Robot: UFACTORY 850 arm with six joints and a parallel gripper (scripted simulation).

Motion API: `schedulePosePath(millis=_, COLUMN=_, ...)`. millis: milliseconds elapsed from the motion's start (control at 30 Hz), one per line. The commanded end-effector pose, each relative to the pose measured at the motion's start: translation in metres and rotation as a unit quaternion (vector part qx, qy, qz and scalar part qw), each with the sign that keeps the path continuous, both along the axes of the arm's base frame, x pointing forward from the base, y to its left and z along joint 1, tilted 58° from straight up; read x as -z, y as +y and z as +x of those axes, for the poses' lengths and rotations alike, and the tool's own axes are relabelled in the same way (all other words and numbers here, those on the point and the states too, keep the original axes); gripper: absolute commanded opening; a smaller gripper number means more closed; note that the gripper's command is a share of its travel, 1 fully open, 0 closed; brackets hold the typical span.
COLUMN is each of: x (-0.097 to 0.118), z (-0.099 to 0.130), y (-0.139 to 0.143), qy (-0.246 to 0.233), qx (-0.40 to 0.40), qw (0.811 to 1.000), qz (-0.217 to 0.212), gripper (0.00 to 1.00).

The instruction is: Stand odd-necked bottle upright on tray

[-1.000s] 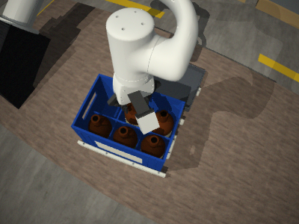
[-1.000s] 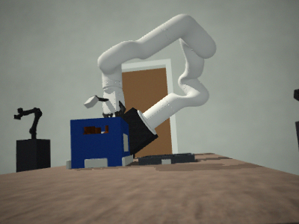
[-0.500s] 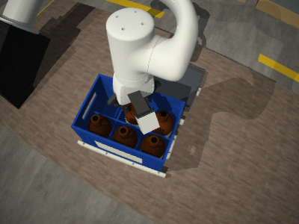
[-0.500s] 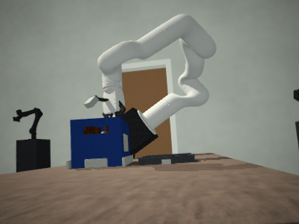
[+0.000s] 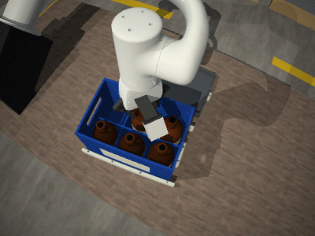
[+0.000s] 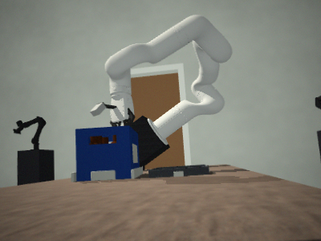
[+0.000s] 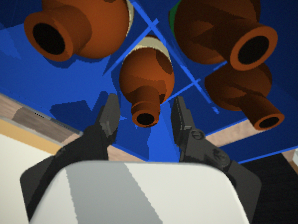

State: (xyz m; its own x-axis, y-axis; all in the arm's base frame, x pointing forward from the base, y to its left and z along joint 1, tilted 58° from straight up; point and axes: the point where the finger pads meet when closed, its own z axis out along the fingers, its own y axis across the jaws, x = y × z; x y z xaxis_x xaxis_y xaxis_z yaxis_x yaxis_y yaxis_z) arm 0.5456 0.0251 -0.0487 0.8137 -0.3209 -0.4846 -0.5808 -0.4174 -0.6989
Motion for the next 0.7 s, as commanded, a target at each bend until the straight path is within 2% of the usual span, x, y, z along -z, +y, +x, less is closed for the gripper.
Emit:
schedulePosePath(millis=0, x=-0.003, z=0.001, y=-0.005, qy=-0.001, qx=0.001, qw=1.0, qz=0.0, gripper=0.65)
schedulePosePath(millis=267, x=-0.01, z=0.0, y=-0.017, qy=-0.001, qx=0.001, qw=1.0, qz=0.0, gripper=0.65)
schedulePosePath(millis=667, x=-0.031, z=-0.001, y=-0.051, qy=-0.001, qx=0.001, qw=1.0, qz=0.0, gripper=0.65)
